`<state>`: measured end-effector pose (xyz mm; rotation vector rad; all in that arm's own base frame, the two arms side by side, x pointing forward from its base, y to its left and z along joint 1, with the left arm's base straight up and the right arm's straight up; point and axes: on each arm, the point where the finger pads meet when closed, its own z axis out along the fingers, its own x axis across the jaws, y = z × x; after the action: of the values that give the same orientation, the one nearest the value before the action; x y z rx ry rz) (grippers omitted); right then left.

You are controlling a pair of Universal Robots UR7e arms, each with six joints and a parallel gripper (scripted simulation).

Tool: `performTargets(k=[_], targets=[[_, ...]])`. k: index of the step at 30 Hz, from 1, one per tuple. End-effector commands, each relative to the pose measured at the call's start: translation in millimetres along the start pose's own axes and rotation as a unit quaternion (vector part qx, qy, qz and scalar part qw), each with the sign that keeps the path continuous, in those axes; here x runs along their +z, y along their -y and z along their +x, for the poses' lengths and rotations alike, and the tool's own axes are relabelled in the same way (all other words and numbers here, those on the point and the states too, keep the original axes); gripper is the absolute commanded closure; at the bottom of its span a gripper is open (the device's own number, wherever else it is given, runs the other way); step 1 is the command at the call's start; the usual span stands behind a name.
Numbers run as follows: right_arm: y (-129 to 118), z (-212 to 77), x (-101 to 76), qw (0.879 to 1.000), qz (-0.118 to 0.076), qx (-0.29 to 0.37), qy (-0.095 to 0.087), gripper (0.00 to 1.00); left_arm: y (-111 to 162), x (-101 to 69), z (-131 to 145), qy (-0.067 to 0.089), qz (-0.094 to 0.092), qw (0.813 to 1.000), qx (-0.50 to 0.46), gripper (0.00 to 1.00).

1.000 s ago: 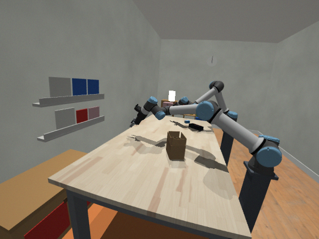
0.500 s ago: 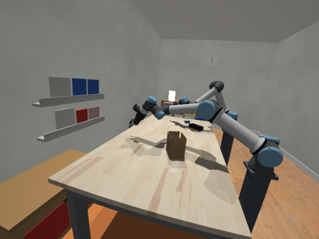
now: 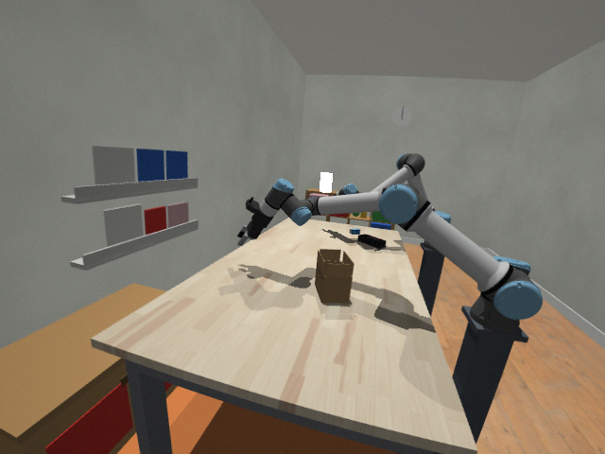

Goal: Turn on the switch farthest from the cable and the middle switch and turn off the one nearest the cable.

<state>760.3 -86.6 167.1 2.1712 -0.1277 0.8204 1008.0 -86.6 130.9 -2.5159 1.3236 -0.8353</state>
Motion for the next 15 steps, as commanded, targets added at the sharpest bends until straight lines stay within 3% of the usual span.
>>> performTargets(k=[1,6,8,15], targets=[[-1,1,-0.5,1.0,0.0,0.001,-0.001,0.0,22,-15.4,-34,0.012,0.003,0.999,-0.05,0.0],[-1,1,-0.5,1.0,0.0,0.001,-0.001,0.0,47,-33.9,-81,0.028,0.008,0.993,-0.115,0.0],[-1,1,-0.5,1.0,0.0,0.001,-0.001,0.0,47,-33.9,-81,0.028,0.008,0.993,-0.115,0.0],[-1,1,-0.5,1.0,0.0,0.001,-0.001,0.0,81,-67.9,-158,0.054,0.017,0.974,-0.221,0.0]])
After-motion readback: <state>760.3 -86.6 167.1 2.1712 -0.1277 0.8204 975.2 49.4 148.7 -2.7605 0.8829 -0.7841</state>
